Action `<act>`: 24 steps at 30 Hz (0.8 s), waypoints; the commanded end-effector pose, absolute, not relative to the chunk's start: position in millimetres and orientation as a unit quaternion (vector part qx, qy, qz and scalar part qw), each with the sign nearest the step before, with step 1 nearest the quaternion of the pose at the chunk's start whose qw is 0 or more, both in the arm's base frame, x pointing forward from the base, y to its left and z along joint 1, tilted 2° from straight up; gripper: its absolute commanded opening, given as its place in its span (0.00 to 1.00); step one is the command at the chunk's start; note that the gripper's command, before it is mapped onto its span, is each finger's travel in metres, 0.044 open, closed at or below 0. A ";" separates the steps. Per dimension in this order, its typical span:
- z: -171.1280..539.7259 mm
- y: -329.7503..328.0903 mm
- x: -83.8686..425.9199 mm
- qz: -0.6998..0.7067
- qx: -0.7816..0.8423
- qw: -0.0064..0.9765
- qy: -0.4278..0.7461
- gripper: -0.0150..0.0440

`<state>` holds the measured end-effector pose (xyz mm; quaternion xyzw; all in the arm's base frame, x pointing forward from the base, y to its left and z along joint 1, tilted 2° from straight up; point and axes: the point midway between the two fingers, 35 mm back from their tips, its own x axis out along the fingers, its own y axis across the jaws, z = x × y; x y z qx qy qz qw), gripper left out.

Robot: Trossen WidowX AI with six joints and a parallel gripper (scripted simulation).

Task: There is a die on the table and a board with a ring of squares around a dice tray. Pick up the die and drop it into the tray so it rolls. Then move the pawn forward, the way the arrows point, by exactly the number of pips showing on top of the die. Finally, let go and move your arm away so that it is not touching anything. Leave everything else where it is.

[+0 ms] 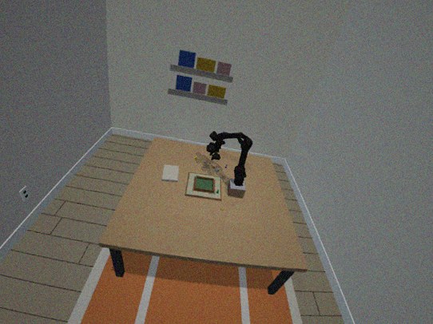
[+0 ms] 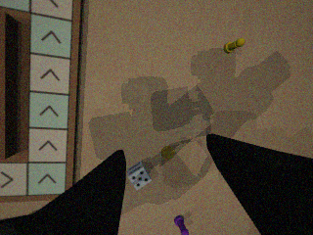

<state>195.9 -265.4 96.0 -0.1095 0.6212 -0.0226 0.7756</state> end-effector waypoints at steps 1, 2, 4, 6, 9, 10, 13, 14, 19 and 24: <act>39.0 -268.6 149.9 0.077 -0.148 0.728 0.665 0.72; 30.3 -267.5 142.0 0.096 -0.153 0.721 0.669 0.72; 14.7 -264.4 127.4 0.132 -0.162 0.707 0.675 0.72; 8.6 -262.7 121.5 0.147 -0.166 0.702 0.677 0.72; 8.5 -262.6 121.4 0.147 -0.166 0.702 0.677 0.72; 8.5 -262.6 121.4 0.147 -0.166 0.702 0.677 0.72; 8.5 -263.2 122.6 0.147 -0.166 0.702 0.677 0.72; 8.6 -263.7 123.8 0.147 -0.166 0.702 0.677 0.72; -5.2 -263.9 124.3 0.147 -0.166 0.702 0.677 0.72; -7.5 -264.0 124.4 0.147 -0.166 0.702 0.677 0.72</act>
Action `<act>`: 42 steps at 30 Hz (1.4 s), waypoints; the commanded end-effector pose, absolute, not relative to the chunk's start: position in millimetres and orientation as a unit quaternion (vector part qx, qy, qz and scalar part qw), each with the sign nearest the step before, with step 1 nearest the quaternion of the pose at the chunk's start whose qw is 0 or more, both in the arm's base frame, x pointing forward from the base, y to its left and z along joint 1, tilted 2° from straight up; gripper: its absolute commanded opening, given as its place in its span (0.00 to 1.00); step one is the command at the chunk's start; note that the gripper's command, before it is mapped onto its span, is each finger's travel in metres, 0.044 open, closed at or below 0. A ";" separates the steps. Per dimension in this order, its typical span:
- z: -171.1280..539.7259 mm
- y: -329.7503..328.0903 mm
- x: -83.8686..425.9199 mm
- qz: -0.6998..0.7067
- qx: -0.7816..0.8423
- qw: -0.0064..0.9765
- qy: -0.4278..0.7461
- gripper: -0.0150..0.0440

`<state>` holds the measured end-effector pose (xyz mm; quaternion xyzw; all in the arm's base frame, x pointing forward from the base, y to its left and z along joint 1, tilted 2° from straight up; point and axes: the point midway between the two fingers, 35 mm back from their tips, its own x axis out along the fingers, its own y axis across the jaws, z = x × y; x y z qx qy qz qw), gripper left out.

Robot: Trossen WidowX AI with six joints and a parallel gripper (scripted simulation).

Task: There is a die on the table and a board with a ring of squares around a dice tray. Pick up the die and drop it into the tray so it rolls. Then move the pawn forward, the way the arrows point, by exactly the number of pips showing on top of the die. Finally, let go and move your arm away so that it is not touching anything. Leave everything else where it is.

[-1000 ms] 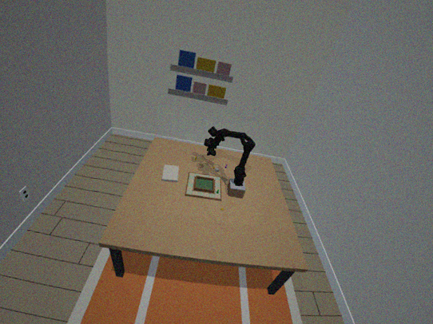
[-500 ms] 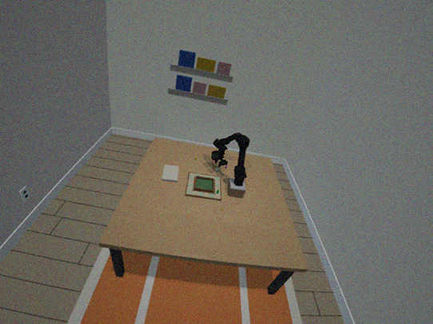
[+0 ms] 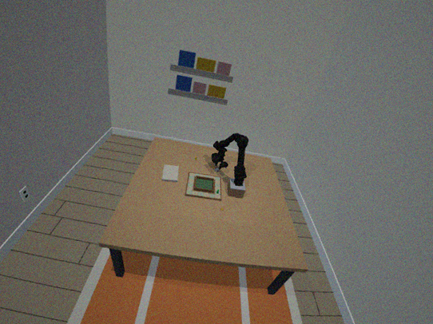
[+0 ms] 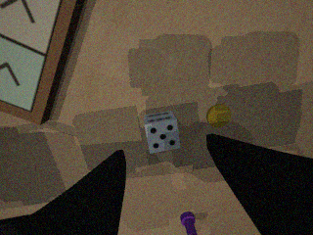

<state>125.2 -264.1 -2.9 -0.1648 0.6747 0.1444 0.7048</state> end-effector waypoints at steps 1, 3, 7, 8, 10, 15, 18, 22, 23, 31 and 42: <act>-8.8 -264.1 124.5 0.147 -0.166 0.702 0.677 0.72; -12.1 -264.3 124.8 0.147 -0.166 0.702 0.677 0.72; -18.5 -264.6 125.2 0.147 -0.166 0.702 0.677 0.72; -20.1 -264.6 125.3 0.147 -0.166 0.702 0.677 0.72; -23.4 -264.7 125.5 0.147 -0.166 0.702 0.677 0.72; -31.4 -264.7 125.9 0.147 -0.166 0.702 0.677 0.72; -36.2 -264.6 126.0 0.147 -0.166 0.702 0.677 0.72; -38.5 -264.5 126.1 0.147 -0.166 0.702 0.677 0.68; -38.5 -264.5 126.1 0.147 -0.166 0.702 0.677 0.63; -38.5 -264.5 126.1 0.147 -0.166 0.702 0.677 0.38; 12.9 -271.5 123.3 0.147 -0.166 0.702 0.677 0.25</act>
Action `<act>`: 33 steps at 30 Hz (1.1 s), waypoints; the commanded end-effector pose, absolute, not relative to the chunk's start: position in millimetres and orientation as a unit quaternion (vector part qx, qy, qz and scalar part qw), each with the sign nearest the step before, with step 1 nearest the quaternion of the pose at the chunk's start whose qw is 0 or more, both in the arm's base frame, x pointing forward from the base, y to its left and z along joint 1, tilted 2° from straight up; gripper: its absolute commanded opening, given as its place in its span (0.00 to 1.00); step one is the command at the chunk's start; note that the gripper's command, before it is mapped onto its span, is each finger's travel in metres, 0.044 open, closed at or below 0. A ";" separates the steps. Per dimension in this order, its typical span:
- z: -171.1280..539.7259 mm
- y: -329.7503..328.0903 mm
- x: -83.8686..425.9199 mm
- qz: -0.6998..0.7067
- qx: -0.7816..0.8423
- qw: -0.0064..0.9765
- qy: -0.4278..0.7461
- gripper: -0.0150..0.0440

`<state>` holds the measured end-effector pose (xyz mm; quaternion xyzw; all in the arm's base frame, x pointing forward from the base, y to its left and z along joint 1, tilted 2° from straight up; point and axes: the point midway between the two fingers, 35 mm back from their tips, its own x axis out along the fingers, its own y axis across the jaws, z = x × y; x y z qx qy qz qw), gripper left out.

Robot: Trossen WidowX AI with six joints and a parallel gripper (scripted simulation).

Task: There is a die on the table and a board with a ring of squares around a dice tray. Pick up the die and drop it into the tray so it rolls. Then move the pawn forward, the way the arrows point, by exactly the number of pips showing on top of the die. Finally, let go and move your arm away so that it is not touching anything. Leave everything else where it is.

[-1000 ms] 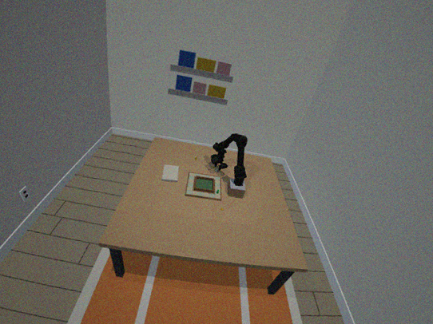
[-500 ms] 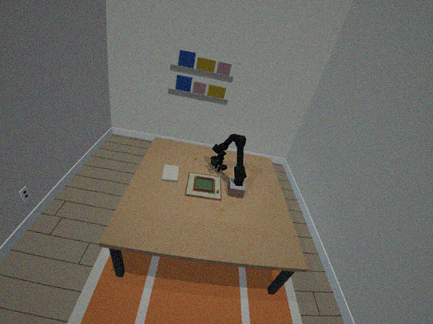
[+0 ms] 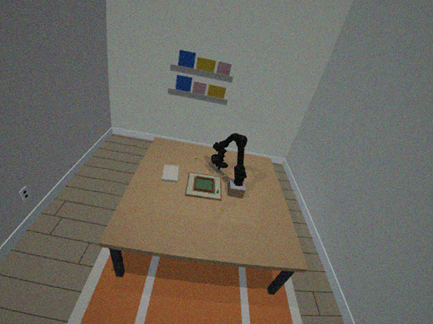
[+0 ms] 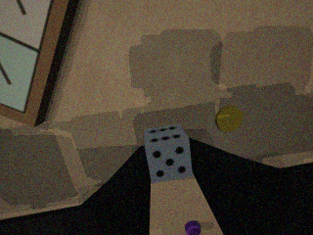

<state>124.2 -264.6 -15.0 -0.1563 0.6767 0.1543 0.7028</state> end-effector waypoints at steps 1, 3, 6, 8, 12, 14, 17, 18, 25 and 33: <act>21.2 -271.6 122.5 0.147 -0.166 0.702 0.677 0.25; 37.8 -271.3 120.5 0.147 -0.166 0.702 0.677 0.25; 63.1 -268.8 116.8 0.147 -0.166 0.702 0.677 0.25; 78.5 -266.1 114.1 0.147 -0.166 0.702 0.677 0.25; 84.1 -265.0 113.0 0.147 -0.166 0.702 0.677 0.25; 84.0 -264.6 113.8 0.146 -0.165 0.702 0.677 0.25; 82.5 -259.4 124.0 0.138 -0.157 0.704 0.679 0.25; 81.8 -257.0 128.3 0.134 -0.153 0.705 0.679 0.25; 77.3 -238.4 157.3 0.110 -0.126 0.711 0.683 0.25; 72.2 -213.1 187.1 0.081 -0.095 0.716 0.687 0.25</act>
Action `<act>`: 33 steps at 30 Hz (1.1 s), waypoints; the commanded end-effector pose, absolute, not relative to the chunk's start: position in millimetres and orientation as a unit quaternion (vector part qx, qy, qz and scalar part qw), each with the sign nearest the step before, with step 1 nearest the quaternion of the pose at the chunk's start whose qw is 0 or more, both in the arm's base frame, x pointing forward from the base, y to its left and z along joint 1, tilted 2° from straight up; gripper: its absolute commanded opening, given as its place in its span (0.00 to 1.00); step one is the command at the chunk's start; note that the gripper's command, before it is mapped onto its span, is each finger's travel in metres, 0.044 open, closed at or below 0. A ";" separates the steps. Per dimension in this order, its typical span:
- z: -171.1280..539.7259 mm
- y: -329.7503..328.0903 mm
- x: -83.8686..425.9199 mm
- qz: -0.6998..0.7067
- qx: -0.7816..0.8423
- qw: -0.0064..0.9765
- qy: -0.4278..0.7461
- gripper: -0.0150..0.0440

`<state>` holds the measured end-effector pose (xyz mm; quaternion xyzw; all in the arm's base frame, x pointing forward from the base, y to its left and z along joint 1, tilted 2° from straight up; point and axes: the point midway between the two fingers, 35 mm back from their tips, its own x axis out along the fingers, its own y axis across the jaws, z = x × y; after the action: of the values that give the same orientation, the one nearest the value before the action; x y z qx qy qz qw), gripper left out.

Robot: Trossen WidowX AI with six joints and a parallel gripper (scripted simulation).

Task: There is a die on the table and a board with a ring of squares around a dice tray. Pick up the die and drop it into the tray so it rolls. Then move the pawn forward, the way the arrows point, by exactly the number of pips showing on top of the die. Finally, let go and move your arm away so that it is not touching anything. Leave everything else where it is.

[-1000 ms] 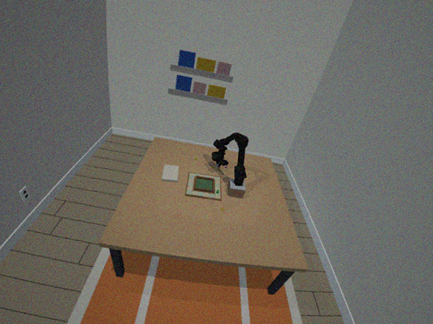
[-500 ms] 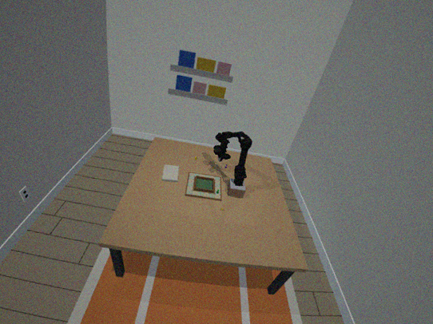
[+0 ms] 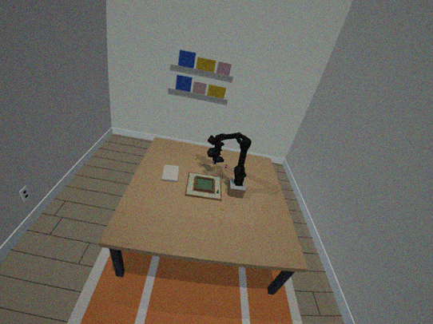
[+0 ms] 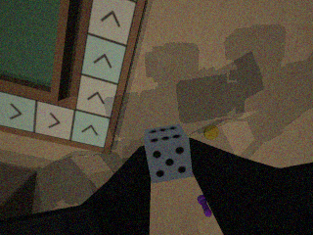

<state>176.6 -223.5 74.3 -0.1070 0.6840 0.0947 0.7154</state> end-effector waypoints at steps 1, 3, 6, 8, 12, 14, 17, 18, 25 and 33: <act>71.6 -209.7 190.5 0.077 -0.091 0.717 0.687 0.25; 70.3 -202.6 197.2 0.070 -0.083 0.718 0.688 0.25; 68.4 -191.7 206.8 0.059 -0.071 0.719 0.689 0.25; 67.1 -184.1 212.9 0.052 -0.064 0.720 0.689 0.25; 64.6 -168.4 224.1 0.038 -0.048 0.722 0.690 0.25; 63.3 -160.3 229.3 0.031 -0.040 0.722 0.690 0.25; 61.4 -147.9 236.5 0.020 -0.028 0.723 0.690 0.25; 60.8 -143.6 238.7 0.016 -0.024 0.723 0.690 0.25; 56.4 -113.2 252.3 -0.009 0.004 0.724 0.689 0.25; 51.4 -76.9 263.0 -0.037 0.036 0.724 0.688 0.25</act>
<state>260.1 -91.0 53.6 0.0237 0.6882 -0.0227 0.7248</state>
